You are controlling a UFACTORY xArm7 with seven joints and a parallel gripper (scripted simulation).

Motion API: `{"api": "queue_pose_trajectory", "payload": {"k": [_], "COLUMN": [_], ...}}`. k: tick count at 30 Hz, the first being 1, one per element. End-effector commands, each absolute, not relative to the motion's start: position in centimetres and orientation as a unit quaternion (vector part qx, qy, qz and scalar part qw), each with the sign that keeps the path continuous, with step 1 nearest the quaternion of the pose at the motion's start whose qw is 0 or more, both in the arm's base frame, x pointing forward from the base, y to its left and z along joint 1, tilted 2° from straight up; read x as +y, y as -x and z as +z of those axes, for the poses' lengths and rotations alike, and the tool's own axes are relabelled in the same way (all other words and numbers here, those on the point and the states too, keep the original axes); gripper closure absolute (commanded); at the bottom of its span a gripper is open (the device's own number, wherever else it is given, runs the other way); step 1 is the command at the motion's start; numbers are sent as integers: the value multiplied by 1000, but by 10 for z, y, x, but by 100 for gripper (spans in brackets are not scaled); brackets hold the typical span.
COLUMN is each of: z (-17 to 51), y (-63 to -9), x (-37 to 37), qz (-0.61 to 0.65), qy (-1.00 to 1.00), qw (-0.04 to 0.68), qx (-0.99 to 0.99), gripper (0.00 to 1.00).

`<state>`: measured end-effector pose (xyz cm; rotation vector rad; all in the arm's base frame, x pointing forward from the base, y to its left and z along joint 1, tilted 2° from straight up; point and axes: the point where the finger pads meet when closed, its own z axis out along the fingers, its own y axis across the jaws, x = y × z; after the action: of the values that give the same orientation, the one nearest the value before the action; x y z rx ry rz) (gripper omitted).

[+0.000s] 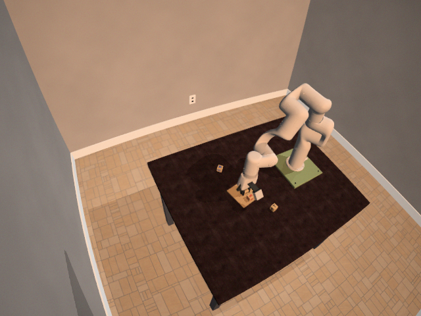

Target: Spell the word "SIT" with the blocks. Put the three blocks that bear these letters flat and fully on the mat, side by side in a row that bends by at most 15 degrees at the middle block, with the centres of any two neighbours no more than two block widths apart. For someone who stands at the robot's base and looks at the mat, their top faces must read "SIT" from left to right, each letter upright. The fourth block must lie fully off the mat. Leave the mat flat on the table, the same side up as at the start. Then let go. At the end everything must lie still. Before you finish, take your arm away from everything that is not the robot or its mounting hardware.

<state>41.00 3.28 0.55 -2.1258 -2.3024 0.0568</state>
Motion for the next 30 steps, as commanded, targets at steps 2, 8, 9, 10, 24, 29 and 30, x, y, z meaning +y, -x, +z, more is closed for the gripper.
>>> {"api": "queue_pose_trajectory", "payload": {"k": [2,8,9,10,24,29,30], "z": [7,7,7,7,7,7,7], "y": [-412,-412,-412,-412,-412,-412,-412], "x": [33,33,33,33,33,33,33], "qz": [17,17,17,17,17,17,17], "qy": [678,678,678,678,678,678,678], "qw": [3,3,3,3,3,3,3], "qx": [-735,-735,-735,-735,-735,-735,-735], "gripper": [73,73,73,73,69,65,65]}}
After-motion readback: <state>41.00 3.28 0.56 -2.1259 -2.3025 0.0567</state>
